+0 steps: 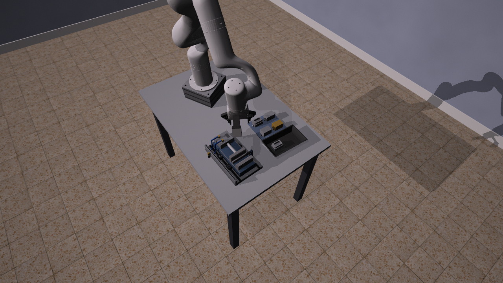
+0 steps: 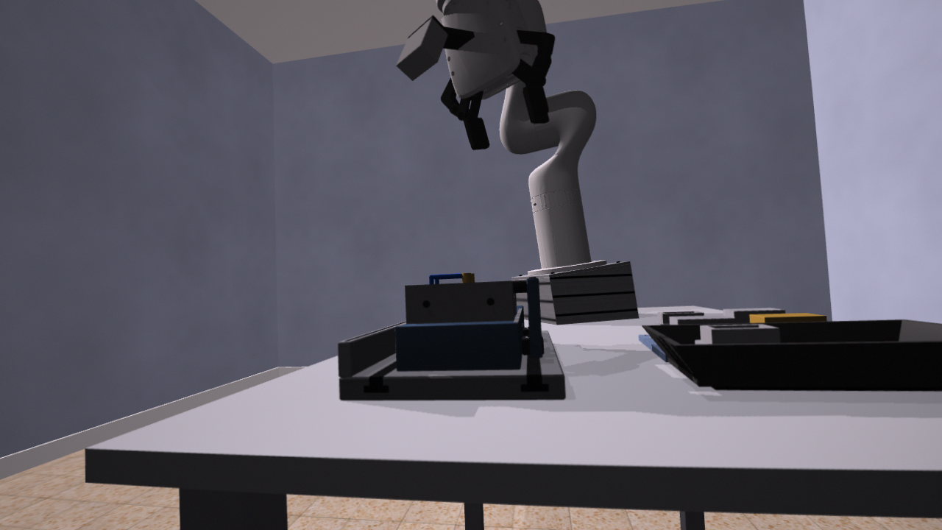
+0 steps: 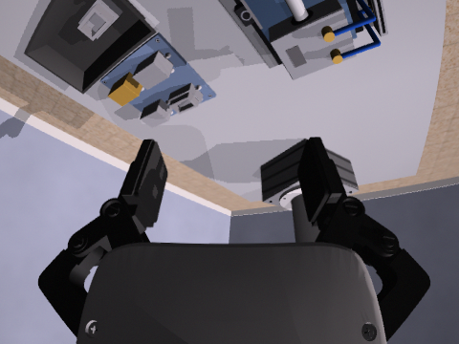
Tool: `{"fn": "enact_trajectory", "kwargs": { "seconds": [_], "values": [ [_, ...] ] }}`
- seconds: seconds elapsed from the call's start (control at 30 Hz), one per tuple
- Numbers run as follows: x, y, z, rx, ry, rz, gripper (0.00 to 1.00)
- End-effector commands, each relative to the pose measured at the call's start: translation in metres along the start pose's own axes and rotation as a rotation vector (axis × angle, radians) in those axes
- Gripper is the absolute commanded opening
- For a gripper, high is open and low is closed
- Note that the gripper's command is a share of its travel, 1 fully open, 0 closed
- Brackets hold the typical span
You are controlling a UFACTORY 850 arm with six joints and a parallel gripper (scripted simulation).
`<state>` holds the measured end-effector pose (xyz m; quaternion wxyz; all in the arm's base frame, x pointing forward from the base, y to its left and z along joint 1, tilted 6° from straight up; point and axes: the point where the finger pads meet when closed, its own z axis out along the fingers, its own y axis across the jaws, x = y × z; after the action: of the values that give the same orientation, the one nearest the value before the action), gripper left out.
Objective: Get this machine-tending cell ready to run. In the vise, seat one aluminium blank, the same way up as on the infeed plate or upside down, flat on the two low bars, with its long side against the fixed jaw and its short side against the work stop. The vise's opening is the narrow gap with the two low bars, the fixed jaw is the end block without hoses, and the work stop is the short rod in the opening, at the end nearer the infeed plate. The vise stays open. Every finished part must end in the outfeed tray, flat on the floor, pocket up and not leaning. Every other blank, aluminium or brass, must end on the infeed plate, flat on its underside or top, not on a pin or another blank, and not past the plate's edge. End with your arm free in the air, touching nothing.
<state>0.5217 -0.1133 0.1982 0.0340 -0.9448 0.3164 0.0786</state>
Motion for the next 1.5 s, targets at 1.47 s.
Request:
{"fn": "enact_trajectory", "kwargs": {
  "seconds": [1.47],
  "values": [
    [-0.052, -0.166, 0.025, -0.241, 0.099, -1.781, 1.0]
  ]
}}
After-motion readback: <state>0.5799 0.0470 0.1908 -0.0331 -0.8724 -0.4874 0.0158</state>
